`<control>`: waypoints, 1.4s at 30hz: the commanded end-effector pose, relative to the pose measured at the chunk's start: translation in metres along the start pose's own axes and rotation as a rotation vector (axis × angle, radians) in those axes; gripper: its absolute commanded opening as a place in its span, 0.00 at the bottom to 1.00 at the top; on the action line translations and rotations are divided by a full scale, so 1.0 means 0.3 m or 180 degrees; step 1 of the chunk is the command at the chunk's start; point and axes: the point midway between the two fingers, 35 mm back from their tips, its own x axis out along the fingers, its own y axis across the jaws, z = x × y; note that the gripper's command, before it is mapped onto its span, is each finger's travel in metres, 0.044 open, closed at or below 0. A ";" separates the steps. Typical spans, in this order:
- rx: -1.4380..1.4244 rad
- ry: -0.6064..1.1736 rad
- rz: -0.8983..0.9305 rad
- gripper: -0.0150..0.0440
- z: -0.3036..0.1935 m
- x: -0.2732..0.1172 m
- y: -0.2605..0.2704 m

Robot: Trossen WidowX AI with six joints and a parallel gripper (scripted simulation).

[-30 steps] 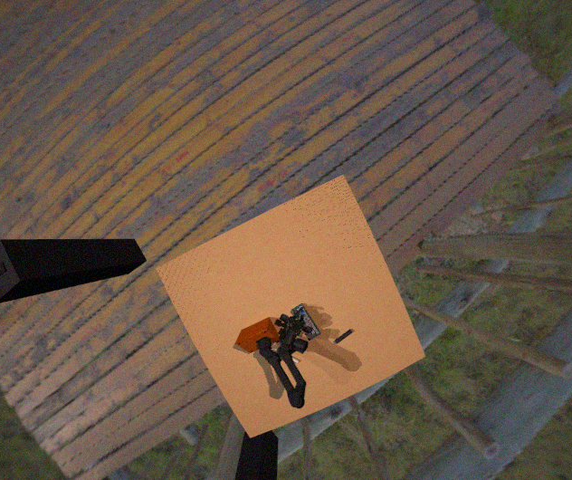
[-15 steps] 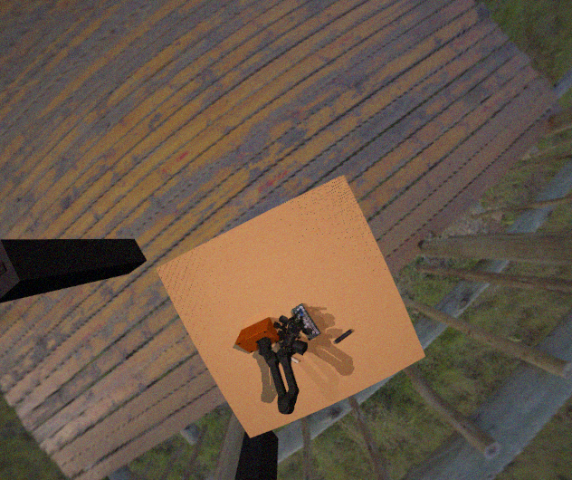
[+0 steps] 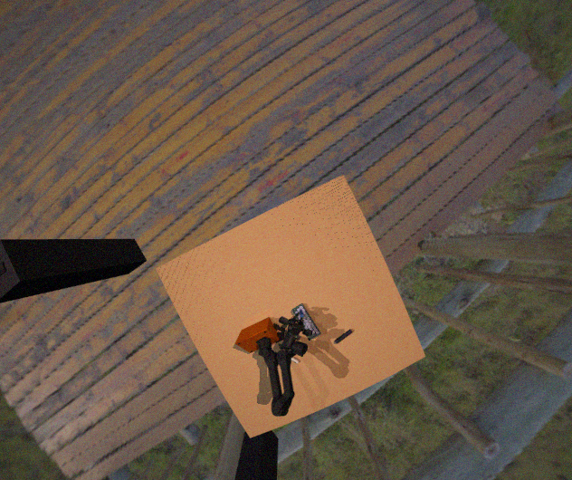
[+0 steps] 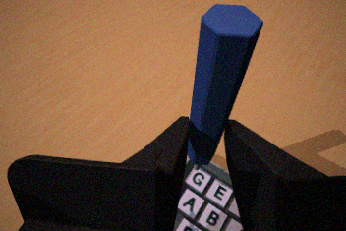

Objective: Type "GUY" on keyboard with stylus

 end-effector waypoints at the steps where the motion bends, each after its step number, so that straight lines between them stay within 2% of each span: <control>1: 0.0016 -0.0009 -0.0023 0.39 0.006 0.000 -0.009; 6: 0.0001 -0.0004 -0.0004 0.36 0.001 0.000 -0.001; 9: 0.0001 -0.0002 -0.0002 0.25 -0.001 -0.003 -0.008; 42: 0.0002 -0.0005 -0.0033 0.25 -0.078 -0.151 -0.172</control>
